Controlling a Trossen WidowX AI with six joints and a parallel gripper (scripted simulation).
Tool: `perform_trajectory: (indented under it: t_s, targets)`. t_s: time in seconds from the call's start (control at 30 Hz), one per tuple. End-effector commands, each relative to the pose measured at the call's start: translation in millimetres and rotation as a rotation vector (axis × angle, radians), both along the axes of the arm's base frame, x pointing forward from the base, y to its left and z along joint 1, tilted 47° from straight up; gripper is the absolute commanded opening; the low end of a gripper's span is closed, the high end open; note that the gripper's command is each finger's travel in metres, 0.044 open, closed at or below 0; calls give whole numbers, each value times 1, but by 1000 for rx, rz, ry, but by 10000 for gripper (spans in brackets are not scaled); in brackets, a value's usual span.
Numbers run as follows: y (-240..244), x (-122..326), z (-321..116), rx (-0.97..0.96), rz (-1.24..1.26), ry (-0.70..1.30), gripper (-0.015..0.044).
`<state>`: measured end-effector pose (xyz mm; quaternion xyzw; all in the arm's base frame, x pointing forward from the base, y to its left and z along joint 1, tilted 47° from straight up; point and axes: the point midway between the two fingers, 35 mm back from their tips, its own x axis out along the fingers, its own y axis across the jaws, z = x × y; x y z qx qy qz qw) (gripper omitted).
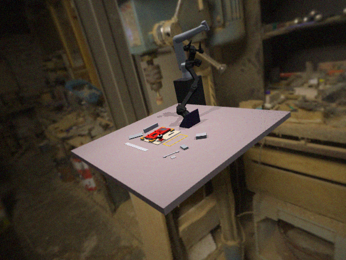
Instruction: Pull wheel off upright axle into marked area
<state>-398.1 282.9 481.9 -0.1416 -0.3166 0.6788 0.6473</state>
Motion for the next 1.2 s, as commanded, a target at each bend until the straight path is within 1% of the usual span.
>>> perform_trajectory:
  t_s: [0.0, 0.1, 0.43, 0.93, 1.17]
  targets:
    - [-1, 0, 1, 2, 2, 2, 374]
    - [-8, 6, 16, 32, 31, 34, 300]
    - [-42, 36, 79, 168, 142, 166, 300]
    - [-88, 81, 144, 342, 230, 305, 300]
    - [-109, 126, 173, 431, 214, 392, 300]
